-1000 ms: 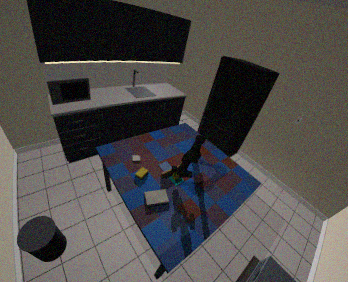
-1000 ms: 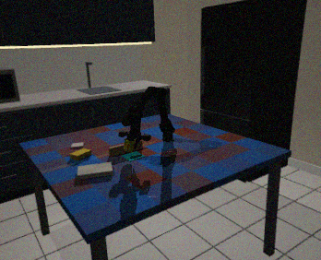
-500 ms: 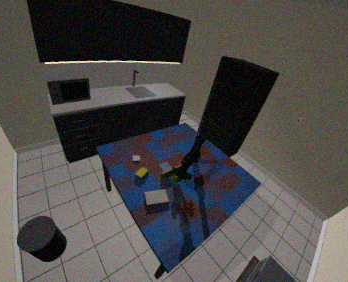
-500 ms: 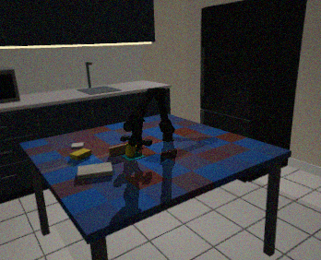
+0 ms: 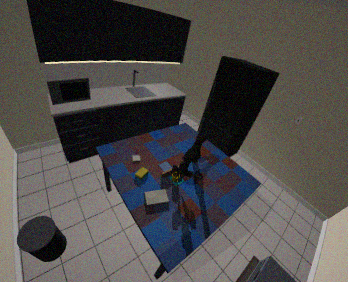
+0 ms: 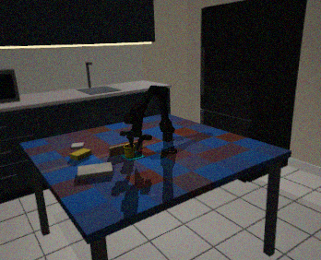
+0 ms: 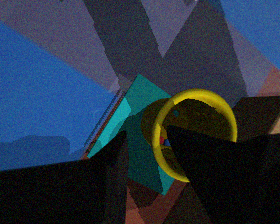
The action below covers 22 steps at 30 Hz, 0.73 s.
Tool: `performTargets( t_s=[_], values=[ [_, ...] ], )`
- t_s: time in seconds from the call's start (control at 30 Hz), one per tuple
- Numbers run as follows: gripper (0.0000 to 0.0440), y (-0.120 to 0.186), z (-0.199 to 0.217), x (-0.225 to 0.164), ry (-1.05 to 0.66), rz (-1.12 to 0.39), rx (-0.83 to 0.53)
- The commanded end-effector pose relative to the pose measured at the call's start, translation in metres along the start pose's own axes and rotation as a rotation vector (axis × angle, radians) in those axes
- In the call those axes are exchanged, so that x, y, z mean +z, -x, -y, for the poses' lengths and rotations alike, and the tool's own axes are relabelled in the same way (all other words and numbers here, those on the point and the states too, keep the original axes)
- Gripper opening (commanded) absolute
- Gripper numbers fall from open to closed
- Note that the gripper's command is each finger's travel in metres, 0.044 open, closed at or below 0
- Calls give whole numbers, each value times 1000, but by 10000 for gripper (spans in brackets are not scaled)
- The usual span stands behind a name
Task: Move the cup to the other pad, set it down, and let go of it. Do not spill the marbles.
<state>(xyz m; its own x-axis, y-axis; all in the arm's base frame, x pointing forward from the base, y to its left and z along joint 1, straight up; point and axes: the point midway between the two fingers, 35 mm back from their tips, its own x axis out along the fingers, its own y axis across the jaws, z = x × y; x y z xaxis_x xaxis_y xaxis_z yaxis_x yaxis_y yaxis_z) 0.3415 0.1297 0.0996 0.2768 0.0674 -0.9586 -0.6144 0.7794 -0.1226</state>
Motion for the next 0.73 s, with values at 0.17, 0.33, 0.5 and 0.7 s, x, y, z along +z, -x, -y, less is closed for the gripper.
performTargets(
  t_s=[0.17,0.33,0.5,0.7],
  values=[
    [195,22,-2,-3,-21,40,17],
    [232,39,1,0,-34,84,12],
    [342,56,6,3,-48,118,3],
    [440,74,15,7,-69,150,-9]
  ],
)
